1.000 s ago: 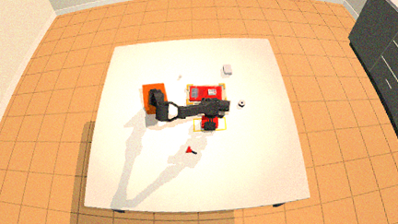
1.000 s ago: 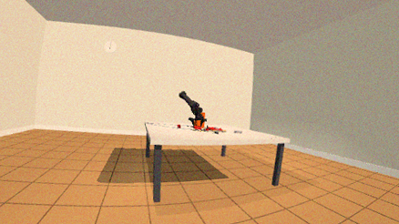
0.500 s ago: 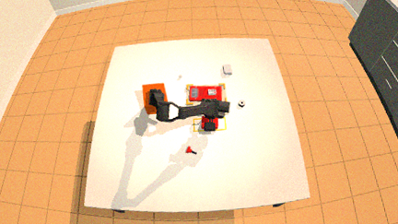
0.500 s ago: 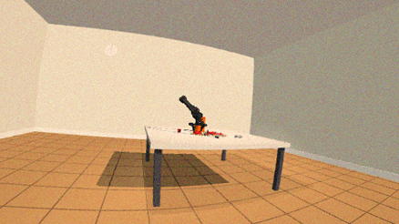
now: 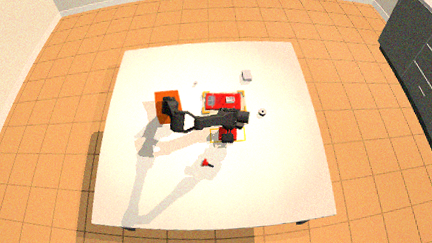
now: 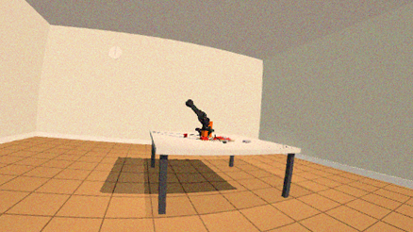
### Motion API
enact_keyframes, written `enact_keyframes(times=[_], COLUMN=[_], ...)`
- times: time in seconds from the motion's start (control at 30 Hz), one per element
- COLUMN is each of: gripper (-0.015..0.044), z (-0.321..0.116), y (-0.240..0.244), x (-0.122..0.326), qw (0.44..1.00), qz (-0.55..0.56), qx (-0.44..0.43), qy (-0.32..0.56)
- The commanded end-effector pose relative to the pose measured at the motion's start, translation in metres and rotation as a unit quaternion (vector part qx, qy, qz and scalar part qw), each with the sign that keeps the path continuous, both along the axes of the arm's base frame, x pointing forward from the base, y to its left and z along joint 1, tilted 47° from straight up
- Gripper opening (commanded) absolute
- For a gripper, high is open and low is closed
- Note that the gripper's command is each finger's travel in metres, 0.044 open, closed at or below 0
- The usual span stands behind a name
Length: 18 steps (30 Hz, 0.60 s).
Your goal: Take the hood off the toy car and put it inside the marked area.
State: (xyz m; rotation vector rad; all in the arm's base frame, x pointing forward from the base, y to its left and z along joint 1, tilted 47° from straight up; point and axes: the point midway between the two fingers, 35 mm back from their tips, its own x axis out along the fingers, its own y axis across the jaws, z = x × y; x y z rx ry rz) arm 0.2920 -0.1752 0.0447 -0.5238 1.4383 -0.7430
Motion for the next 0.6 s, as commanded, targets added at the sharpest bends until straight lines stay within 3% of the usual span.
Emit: enact_keyframes(times=[0.0,0.43,0.57], gripper=[0.0079,0.0420,0.0440], z=[0.000,0.000,0.014], y=[0.000,0.000,0.016], x=[0.000,0.000,0.003], qw=[1.000,1.000,1.000], qz=[0.000,0.000,0.000], qx=[0.000,0.000,0.002], qy=[-0.001,-0.001,-0.001])
